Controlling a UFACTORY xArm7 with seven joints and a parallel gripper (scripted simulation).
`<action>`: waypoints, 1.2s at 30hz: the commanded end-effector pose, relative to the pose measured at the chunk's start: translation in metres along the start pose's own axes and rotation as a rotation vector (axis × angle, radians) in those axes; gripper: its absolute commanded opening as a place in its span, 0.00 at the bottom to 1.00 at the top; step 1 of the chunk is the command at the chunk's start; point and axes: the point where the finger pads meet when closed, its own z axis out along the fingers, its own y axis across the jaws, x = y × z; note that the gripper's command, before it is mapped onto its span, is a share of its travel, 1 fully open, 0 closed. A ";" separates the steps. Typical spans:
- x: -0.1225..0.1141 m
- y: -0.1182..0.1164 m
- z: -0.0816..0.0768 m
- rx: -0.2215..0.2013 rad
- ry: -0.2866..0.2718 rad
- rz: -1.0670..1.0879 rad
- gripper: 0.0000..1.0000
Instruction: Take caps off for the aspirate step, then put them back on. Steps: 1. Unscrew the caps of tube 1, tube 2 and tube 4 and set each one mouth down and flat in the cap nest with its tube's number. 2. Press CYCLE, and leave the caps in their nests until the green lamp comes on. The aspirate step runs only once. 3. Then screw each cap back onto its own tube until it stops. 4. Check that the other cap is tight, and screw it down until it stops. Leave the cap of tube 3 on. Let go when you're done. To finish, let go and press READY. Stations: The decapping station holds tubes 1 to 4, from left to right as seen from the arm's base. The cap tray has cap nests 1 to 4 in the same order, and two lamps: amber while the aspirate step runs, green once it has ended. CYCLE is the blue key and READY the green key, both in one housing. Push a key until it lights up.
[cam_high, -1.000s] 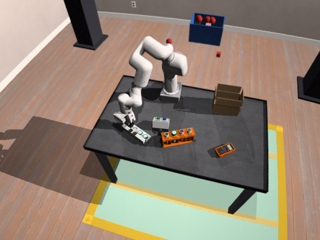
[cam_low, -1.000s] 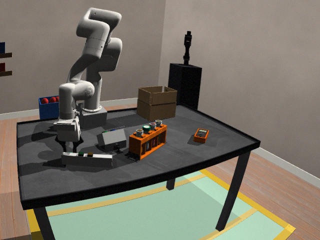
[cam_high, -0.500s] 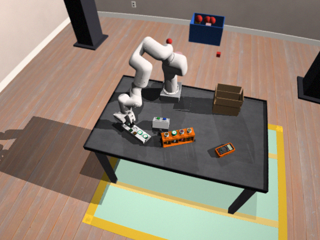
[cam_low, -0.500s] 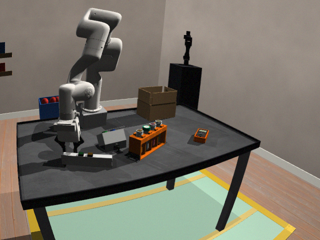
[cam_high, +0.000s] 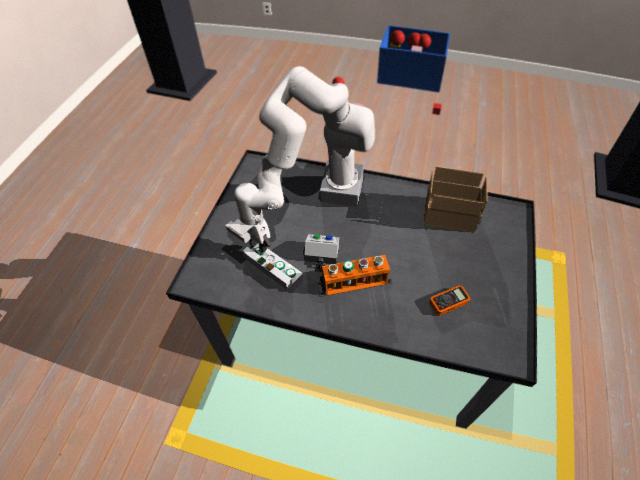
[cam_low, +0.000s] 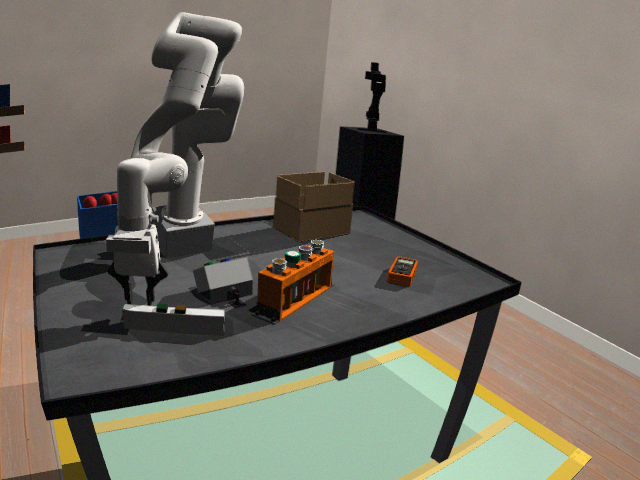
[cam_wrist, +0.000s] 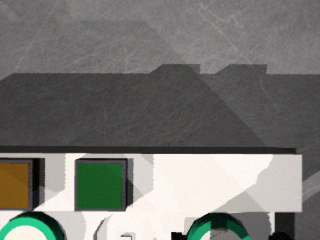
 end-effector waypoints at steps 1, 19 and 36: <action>0.001 0.000 -0.027 -0.005 -0.002 0.001 0.46; 0.001 0.000 -0.107 -0.005 -0.002 0.001 0.46; -0.028 -0.032 -0.111 -0.004 -0.002 0.419 0.00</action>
